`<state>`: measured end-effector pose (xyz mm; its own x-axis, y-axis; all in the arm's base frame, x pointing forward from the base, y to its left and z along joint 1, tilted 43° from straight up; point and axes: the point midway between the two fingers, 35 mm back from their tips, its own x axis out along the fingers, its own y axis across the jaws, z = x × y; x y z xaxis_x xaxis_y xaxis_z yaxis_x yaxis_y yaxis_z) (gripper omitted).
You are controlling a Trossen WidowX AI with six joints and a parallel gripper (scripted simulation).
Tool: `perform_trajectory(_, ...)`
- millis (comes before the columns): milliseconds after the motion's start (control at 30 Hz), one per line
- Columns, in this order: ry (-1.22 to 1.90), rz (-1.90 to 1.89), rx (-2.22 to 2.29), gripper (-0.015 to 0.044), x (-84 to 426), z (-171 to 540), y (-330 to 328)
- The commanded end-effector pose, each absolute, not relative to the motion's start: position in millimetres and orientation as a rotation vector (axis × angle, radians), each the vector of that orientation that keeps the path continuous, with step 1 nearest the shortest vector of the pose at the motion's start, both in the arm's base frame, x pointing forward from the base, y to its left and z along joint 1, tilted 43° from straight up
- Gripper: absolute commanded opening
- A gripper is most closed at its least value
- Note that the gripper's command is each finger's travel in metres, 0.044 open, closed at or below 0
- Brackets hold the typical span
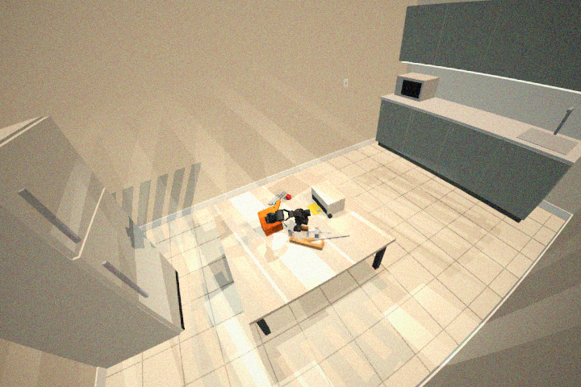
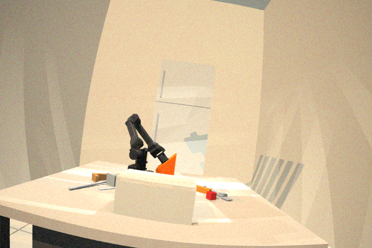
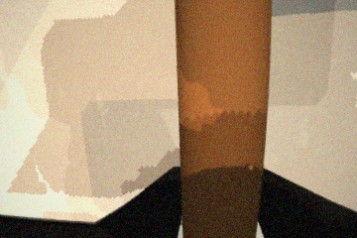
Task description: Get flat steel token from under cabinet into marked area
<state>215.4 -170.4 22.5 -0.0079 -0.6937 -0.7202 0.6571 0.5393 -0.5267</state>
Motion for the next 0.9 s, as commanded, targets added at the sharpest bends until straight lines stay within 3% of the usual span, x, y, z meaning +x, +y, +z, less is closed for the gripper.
perform_trajectory(0, 1.162, -1.068, -0.037, 0.0157, 215, 23, -170)
perform_trajectory(67, 1.162, -1.068, -0.037, 0.0200, 215, 23, -170)
perform_trajectory(233, 1.164, -1.067, -0.039, 0.0200, 215, 23, -170)
perform_trajectory(333, 1.168, -1.065, -0.035, 0.0270, 215, 23, -170)
perform_trajectory(867, 1.171, -1.062, -0.038, 0.0270, 214, 35, -156)
